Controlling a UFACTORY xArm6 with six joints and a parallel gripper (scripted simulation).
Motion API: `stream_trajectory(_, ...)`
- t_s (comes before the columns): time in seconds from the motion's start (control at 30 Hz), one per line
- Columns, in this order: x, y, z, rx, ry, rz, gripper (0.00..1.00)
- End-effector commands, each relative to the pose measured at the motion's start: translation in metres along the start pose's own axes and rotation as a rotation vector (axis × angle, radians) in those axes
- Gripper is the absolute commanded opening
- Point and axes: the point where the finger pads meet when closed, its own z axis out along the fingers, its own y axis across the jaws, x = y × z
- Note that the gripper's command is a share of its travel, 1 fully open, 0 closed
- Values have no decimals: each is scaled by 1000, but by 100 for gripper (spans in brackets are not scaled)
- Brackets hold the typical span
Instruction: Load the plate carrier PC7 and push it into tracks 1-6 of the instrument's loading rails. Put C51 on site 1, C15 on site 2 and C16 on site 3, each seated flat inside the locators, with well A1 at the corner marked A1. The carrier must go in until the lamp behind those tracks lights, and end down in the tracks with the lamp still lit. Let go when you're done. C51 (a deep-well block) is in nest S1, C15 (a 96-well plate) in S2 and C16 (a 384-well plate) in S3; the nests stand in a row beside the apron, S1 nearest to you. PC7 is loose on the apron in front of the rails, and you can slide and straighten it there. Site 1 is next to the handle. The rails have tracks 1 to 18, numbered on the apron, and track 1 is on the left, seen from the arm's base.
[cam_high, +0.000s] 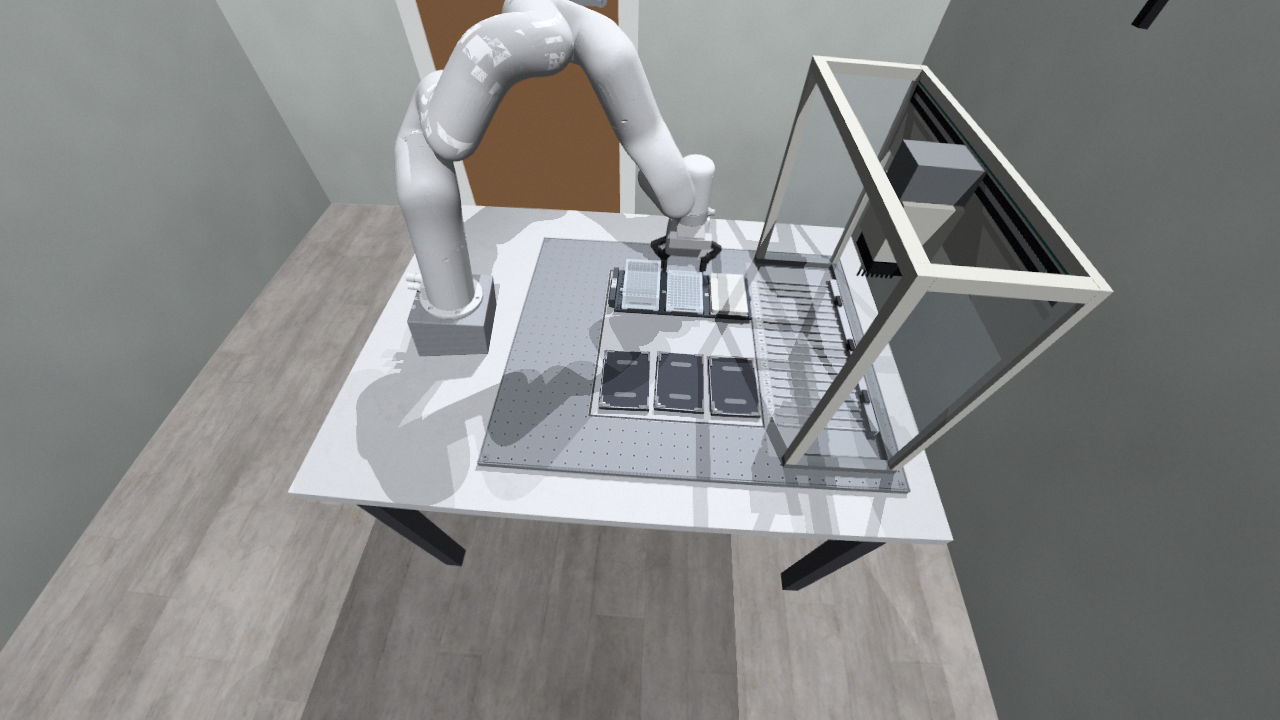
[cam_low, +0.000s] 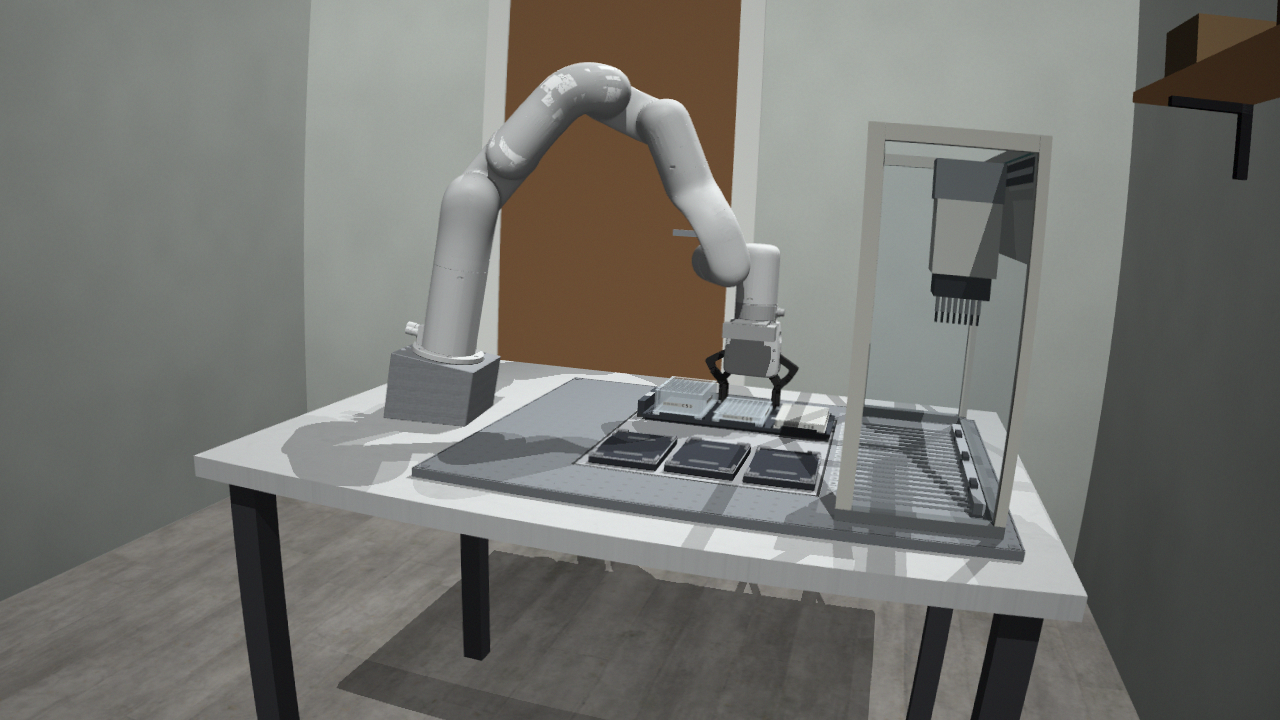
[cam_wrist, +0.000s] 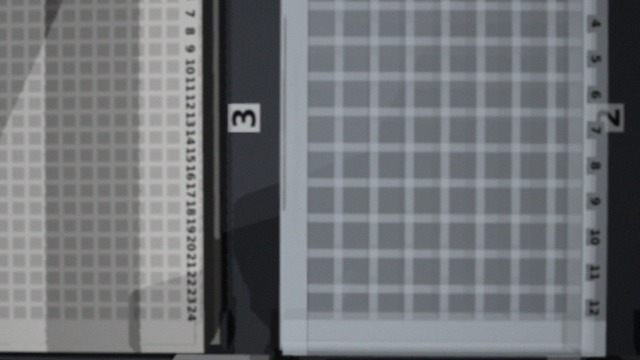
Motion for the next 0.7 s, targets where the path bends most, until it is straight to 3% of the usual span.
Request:
stream_trajectory(0.0,-4,-2,-2,5,-2,-1,100)
stream_trajectory(0.67,-16,-2,-2,5,-2,-1,100)
